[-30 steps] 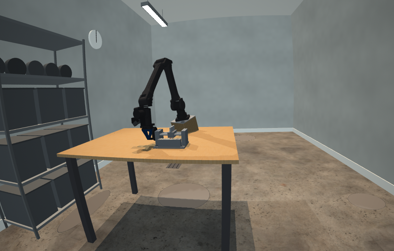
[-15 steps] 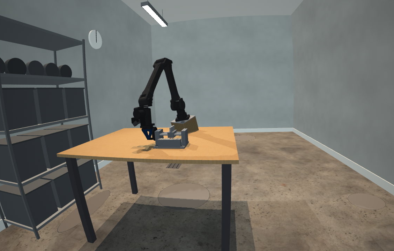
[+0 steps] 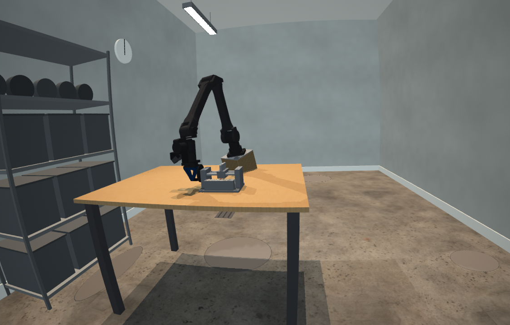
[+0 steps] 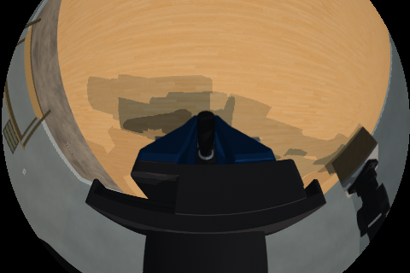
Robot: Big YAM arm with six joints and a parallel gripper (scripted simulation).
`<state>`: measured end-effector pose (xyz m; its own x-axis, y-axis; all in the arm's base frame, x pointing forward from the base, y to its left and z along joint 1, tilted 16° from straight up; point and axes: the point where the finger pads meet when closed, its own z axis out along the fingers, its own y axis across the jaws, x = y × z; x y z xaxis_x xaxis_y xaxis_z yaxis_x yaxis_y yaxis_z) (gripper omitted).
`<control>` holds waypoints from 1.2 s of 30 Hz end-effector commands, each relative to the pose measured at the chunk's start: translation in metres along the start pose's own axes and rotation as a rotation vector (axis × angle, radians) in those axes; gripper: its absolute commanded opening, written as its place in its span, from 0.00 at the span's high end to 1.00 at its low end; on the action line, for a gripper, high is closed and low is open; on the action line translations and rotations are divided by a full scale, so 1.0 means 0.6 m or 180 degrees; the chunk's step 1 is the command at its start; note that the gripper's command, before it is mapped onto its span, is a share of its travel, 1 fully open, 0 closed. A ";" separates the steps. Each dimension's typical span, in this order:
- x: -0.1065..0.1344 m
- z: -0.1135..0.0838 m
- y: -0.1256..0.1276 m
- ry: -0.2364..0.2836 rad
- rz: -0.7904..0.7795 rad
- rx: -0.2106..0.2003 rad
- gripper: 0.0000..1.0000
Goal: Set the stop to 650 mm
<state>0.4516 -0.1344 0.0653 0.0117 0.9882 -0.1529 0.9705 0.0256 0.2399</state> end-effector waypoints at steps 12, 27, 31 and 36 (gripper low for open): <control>-0.017 0.005 0.014 -0.0028 0.0029 -0.0049 0.94; -0.012 -0.012 0.040 -0.0024 0.0041 -0.0063 0.94; -0.003 -0.022 0.061 -0.0021 0.0010 -0.0071 0.94; -0.003 -0.031 0.081 -0.0018 0.0011 -0.0089 0.94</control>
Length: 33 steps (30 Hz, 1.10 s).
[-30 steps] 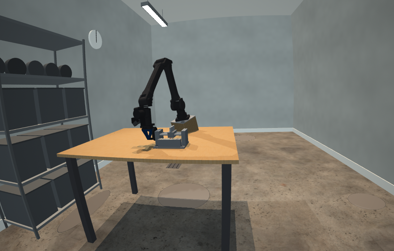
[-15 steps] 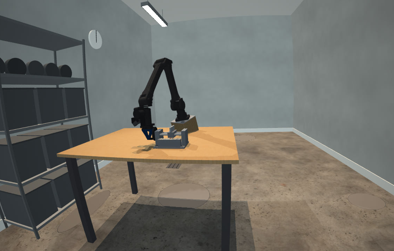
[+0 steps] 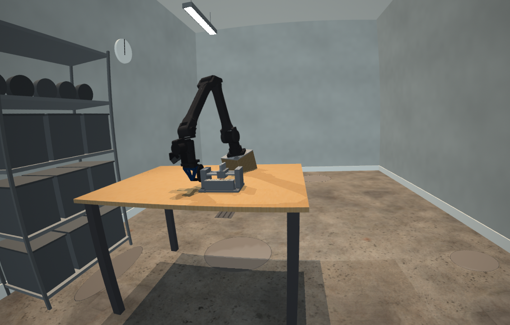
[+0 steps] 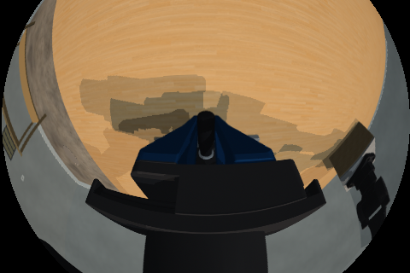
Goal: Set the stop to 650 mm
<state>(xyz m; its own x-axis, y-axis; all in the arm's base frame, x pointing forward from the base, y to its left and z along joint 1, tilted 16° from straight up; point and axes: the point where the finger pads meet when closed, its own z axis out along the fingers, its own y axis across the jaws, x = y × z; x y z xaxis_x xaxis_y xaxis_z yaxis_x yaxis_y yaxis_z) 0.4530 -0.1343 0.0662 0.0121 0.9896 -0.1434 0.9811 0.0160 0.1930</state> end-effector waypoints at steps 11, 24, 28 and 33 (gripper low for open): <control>-0.002 -0.045 0.085 -0.0048 0.0006 -0.0270 0.94; -0.007 -0.084 0.093 -0.0074 0.0016 -0.0372 0.94; -0.006 -0.098 0.096 -0.0074 0.0015 -0.0364 0.94; -0.006 -0.107 0.100 -0.0072 0.0015 -0.0367 0.94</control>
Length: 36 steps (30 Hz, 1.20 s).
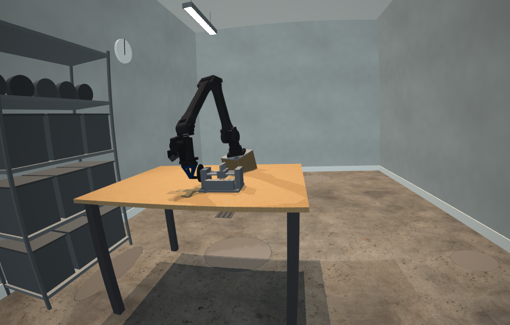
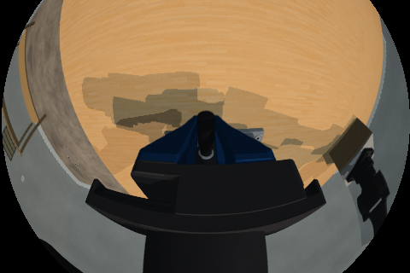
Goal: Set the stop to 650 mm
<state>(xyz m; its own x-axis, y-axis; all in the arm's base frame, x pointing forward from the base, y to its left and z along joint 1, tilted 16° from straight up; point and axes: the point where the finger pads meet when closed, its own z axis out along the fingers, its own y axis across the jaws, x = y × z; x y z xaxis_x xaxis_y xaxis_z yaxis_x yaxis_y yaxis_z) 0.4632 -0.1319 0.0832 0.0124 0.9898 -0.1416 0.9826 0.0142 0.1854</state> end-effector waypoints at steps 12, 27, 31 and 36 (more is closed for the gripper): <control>-0.006 -0.104 0.071 -0.0078 0.0014 -0.0394 0.94; -0.006 -0.127 0.055 -0.0079 -0.0011 -0.0396 0.94; 0.006 -0.105 0.012 -0.0040 -0.0043 -0.0239 0.94; -0.005 -0.130 0.014 -0.0060 -0.0026 -0.0310 0.94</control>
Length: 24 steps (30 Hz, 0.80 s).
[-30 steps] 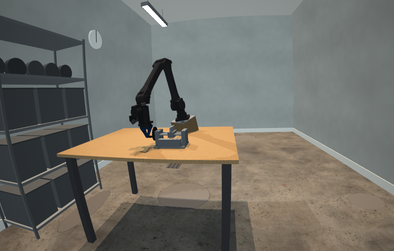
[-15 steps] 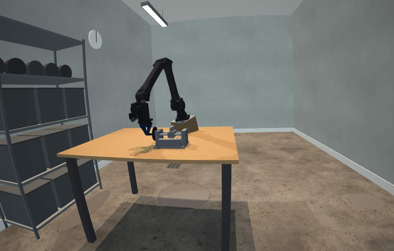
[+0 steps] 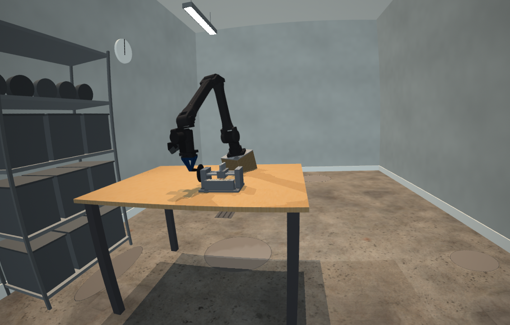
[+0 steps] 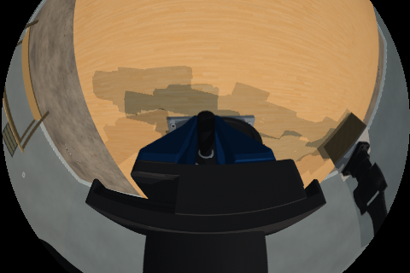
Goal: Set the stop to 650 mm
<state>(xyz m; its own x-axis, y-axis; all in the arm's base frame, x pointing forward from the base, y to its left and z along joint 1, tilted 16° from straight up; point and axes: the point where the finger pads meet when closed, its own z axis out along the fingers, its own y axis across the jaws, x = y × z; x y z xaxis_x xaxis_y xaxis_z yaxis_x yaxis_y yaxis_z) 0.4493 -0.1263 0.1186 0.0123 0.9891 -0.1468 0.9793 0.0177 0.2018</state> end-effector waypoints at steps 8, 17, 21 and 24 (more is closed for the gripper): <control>-0.014 -0.053 -0.003 -0.0050 0.0010 -0.0219 0.94; -0.012 -0.051 -0.037 -0.0041 0.0007 -0.0185 0.94; -0.012 -0.052 -0.034 -0.0046 0.0005 -0.0210 0.94; -0.015 -0.047 -0.038 -0.0058 0.0012 -0.0241 0.94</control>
<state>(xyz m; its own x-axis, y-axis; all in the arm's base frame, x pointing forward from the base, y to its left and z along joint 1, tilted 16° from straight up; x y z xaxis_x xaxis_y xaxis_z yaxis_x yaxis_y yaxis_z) 0.4229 -0.1252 0.1231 0.0114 0.9885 -0.1510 0.9744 0.0229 0.2235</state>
